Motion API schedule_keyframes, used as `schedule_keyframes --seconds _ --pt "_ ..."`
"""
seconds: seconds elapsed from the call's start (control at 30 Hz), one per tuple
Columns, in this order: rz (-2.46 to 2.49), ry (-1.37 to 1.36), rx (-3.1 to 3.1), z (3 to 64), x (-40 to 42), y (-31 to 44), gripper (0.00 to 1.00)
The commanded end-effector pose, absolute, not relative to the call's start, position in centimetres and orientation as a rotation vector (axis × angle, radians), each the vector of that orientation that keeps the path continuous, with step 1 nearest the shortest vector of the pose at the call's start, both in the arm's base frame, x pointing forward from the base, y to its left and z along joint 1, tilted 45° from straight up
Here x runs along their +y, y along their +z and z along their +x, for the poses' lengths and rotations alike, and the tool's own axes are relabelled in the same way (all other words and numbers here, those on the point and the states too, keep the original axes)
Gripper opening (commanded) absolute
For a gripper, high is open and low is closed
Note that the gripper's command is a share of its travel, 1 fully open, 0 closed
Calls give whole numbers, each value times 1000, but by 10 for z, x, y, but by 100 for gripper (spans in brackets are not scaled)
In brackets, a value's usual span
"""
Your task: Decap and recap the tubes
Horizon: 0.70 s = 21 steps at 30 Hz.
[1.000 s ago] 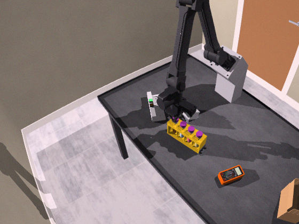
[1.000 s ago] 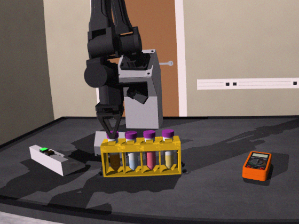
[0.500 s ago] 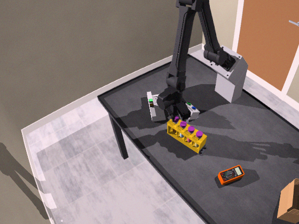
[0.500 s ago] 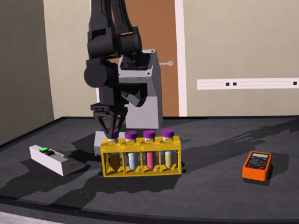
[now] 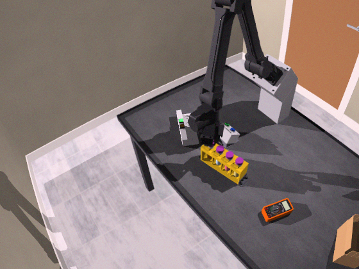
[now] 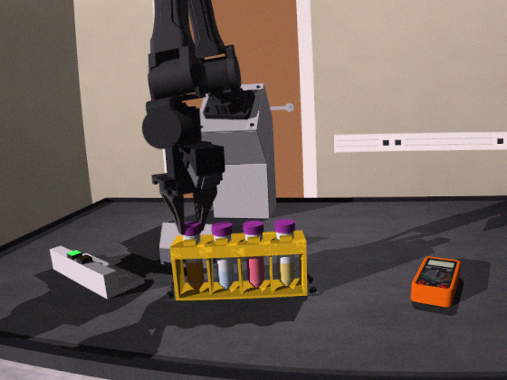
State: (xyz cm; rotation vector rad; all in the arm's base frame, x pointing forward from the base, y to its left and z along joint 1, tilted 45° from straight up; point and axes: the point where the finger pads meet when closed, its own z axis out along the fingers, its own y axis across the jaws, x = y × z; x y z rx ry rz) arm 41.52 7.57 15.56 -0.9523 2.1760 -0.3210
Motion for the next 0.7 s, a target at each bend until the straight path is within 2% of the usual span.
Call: schedule_keyframes --seconds 0.0,0.67 --pt "-657 -187 2245 425 83 167 0" --pt "326 241 2316 427 84 166 0"
